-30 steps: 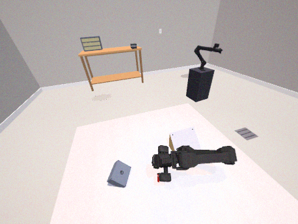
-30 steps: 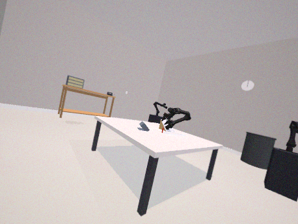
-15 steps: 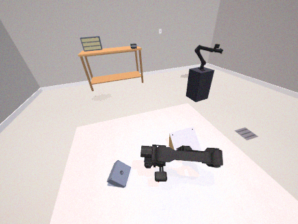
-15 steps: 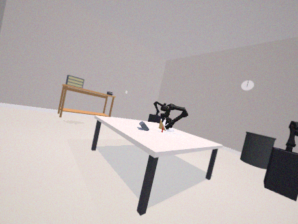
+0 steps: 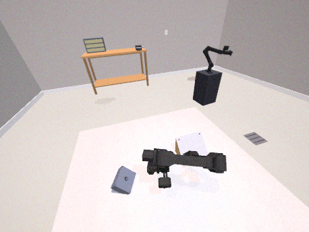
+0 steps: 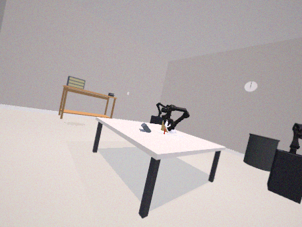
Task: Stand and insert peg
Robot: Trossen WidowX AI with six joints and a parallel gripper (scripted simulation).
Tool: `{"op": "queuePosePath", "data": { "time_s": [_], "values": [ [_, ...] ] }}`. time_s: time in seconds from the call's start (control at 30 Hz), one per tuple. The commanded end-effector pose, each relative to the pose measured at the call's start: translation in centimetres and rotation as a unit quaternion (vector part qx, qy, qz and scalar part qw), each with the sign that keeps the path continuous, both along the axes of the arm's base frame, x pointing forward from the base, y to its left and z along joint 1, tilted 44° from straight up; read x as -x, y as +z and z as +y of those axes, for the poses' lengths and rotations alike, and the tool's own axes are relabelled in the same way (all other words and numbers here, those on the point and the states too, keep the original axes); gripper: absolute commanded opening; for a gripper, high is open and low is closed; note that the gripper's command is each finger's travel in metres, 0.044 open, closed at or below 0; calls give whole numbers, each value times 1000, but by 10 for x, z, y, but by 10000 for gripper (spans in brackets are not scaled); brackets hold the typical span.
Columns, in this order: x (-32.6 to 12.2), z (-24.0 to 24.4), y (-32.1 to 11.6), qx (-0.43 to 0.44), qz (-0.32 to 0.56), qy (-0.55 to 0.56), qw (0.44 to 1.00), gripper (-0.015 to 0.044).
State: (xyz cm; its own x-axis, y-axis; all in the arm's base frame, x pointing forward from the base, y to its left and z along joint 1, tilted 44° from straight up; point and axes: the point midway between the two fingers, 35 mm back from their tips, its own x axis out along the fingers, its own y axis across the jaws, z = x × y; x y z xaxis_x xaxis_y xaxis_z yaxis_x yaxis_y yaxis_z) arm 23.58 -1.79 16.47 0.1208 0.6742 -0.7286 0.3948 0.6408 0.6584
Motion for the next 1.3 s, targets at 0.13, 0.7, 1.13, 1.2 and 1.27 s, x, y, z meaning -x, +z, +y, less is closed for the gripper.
{"op": "queuePosePath", "data": {
  "time_s": [0.13, 0.7, 1.13, 1.2, 1.27],
  "values": [
    [-1, 11, -10, -1, -15, 20, 1000, 440],
    [-5, 28, -29, 1, -15, 20, 1000, 440],
    [-7, 42, -44, 0, -16, 20, 1000, 440],
    [-7, 45, -47, 0, -16, 20, 1000, 440],
    [-8, 47, -49, -1, -16, 20, 1000, 440]
  ]
}}
